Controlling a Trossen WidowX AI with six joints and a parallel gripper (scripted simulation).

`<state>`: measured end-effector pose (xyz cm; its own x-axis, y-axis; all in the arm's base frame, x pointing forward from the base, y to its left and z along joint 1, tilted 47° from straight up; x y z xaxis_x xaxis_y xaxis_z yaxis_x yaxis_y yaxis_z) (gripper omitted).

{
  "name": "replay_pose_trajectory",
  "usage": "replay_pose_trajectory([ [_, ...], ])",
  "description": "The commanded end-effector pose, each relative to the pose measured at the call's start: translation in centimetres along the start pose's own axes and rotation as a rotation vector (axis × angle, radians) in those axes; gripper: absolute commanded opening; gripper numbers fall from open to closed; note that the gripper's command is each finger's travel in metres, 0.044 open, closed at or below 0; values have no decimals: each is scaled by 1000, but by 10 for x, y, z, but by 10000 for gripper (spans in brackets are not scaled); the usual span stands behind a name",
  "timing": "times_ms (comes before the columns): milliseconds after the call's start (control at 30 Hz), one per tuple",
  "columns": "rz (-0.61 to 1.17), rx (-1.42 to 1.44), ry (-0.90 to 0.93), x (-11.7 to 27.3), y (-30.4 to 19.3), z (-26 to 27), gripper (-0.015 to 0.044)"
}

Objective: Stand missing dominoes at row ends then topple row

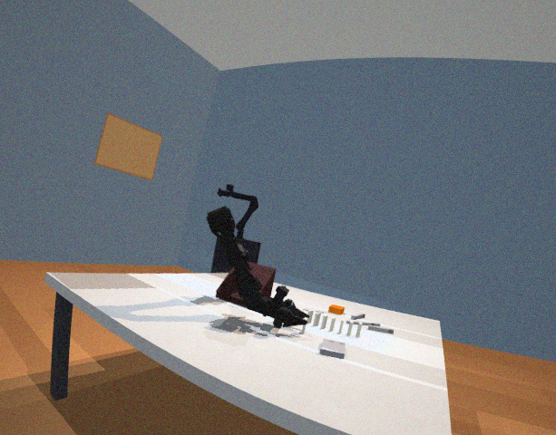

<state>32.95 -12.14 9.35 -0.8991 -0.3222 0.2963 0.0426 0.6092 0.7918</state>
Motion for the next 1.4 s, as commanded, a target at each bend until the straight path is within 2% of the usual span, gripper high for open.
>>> replay_pose_trajectory([
  [0,-5,6,2,0,0,0,440],
  [100,-4,4,2,0,7,1,440],
  [267,-1,-1,-1,5,47,11,440],
  [367,0,0,1,4,49,12,440],
  [500,72,-39,32,-14,56,13,440],
  [700,366,-216,61,-55,64,16,440],
  [833,658,-319,29,-78,77,24,440],
  [967,965,-321,-52,-84,92,33,440],
  [1133,1280,-180,-208,-78,120,36,440],
  [1233,1402,-40,-313,-72,142,35,440],
  [1367,1423,-4,-337,-71,148,34,440],
])
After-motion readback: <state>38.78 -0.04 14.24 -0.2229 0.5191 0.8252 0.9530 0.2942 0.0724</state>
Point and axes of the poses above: the point midway between the two fingers, 35 mm back from their tips, its own x axis back along the fingers, its own z axis across the jaws, y = z × x, the point moved 6 cm from there along x, back along the fingers, and after that the axes turned 13 degrees about -x, right-handed, at the moved point
